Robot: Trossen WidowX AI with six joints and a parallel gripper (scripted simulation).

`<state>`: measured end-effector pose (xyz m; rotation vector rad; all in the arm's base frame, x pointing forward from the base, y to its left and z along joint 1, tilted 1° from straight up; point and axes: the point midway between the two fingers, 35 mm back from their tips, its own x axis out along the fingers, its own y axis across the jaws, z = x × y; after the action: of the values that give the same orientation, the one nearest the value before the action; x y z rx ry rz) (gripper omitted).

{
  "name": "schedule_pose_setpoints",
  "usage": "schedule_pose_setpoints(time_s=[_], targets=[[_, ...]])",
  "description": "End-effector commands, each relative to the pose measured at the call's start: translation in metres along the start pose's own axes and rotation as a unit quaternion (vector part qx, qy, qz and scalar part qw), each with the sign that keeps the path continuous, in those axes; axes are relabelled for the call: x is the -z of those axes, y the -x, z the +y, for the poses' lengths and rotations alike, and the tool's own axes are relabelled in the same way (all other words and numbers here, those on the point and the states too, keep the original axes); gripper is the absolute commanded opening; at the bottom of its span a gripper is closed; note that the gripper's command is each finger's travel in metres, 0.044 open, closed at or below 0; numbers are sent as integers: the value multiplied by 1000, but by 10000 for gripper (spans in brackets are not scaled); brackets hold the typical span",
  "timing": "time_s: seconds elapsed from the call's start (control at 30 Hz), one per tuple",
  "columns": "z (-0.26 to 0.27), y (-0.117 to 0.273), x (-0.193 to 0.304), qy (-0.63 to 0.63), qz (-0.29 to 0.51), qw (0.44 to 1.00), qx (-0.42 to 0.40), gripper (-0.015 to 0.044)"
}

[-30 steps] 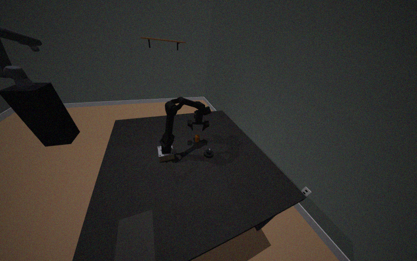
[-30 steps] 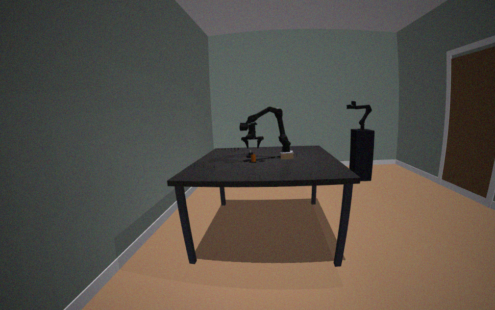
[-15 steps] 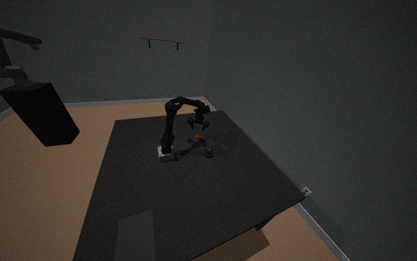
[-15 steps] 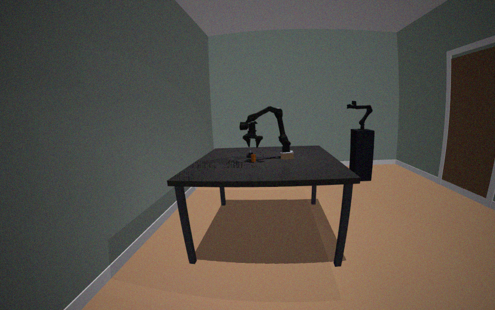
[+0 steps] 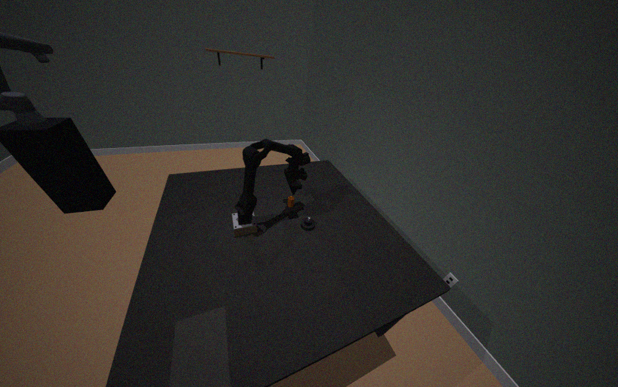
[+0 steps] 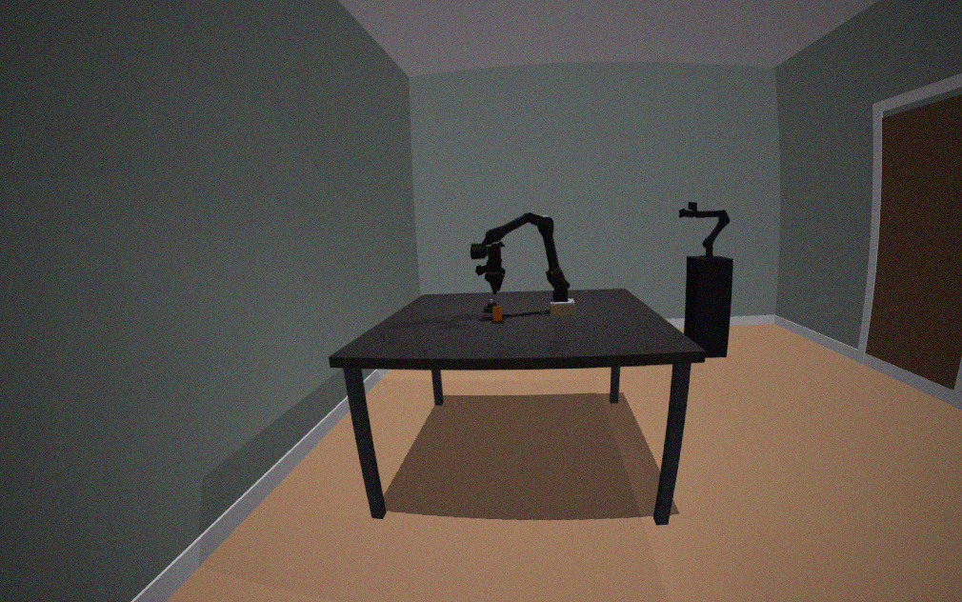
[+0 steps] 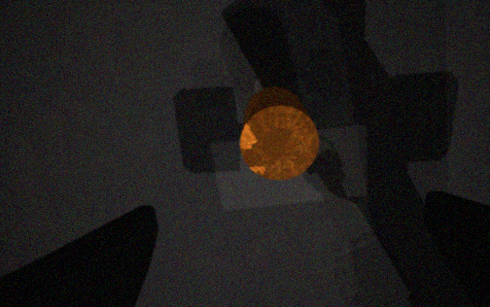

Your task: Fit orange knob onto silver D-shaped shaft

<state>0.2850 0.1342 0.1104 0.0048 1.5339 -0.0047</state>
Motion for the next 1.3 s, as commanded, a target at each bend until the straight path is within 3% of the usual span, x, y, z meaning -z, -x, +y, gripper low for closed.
schedule_pose_setpoints(time_s=[0.0, 0.2, 0.3, 0.53, 1.27], targets=[[0, 0, 0, -100, -3, 995, 2, 440], [0, -3, 0, -100, -3, 995, 2, 440], [-1, -31, 0, -100, -3, 995, 2, 440], [-1, -47, -1, -100, -3, 995, 2, 440], [-1, -80, -3, -100, -3, 995, 2, 440]])
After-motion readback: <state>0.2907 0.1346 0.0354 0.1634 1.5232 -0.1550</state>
